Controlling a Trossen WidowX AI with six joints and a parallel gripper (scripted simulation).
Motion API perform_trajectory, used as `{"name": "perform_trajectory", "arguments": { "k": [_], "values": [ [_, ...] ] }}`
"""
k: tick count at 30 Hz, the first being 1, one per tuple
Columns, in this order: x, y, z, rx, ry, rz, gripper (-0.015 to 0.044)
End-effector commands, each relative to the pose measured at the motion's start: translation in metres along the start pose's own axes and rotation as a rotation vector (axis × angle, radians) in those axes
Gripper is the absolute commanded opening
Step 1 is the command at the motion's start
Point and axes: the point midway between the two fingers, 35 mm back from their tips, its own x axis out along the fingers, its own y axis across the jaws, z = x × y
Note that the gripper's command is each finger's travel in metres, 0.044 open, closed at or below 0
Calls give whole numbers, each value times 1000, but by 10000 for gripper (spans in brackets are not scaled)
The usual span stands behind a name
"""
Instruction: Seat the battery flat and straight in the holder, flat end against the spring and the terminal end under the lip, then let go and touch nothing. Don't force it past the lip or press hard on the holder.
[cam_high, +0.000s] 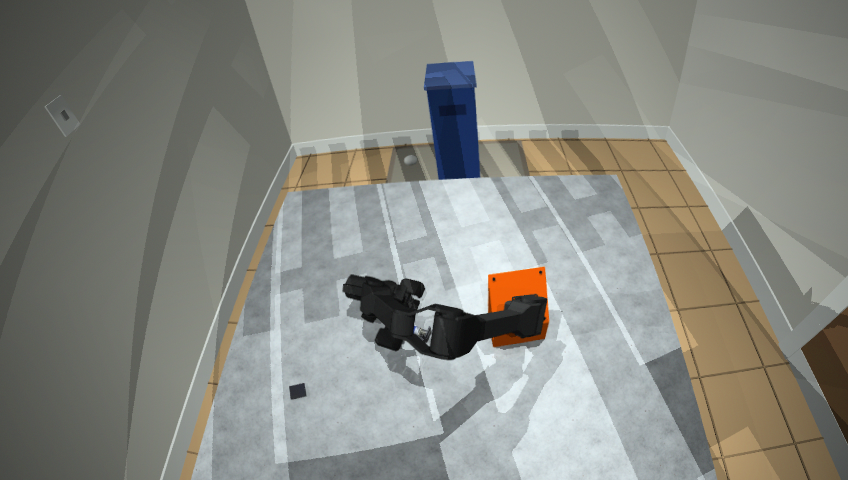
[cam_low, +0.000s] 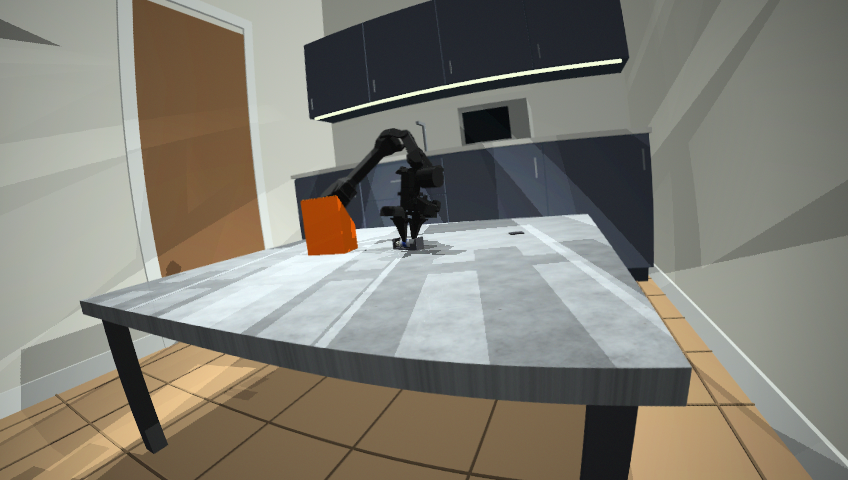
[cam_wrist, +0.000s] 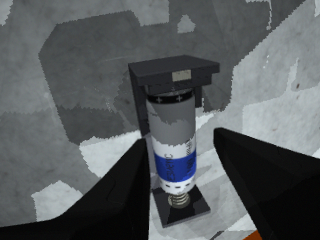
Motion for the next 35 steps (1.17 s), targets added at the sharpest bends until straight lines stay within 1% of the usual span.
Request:
{"name": "perform_trajectory", "arguments": {
  "k": [1, 2, 4, 10, 12, 35],
  "values": [
    [-4, 1, 1, -8, -4, -2, 180],
    [-4, 1, 1, -8, -4, -2, 180],
    [-8, -1, 1, -2, -3, -1, 233],
    [-68, -10, -1, -7, -5, -6, 390],
    [-75, -12, -2, -7, -5, -6, 440],
    [-75, -13, -1, -7, -5, -6, 440]
  ]
}}
